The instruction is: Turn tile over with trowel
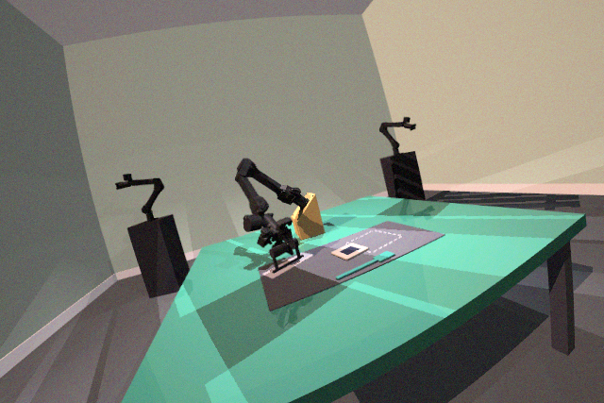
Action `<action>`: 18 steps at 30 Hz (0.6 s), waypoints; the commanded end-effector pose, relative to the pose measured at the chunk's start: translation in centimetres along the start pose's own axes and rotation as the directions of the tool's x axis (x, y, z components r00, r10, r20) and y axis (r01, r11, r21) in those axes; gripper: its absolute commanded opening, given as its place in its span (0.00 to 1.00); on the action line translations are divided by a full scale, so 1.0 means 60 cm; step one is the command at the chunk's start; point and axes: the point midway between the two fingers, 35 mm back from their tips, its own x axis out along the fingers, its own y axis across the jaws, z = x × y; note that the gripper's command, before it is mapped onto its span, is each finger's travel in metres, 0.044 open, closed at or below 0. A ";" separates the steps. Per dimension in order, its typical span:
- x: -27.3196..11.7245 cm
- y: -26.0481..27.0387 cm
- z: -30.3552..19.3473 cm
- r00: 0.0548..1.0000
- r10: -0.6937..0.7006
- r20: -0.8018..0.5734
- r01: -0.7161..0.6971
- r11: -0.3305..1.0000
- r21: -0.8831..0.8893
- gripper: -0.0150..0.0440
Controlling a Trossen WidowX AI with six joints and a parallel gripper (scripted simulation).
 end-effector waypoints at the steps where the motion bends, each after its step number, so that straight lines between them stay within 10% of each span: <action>1: 0.001 0.000 0.001 1.000 0.001 0.002 -0.001 1.000 0.001 0.41; 18: -0.009 0.014 0.002 1.000 0.001 0.001 -0.001 1.000 0.001 0.25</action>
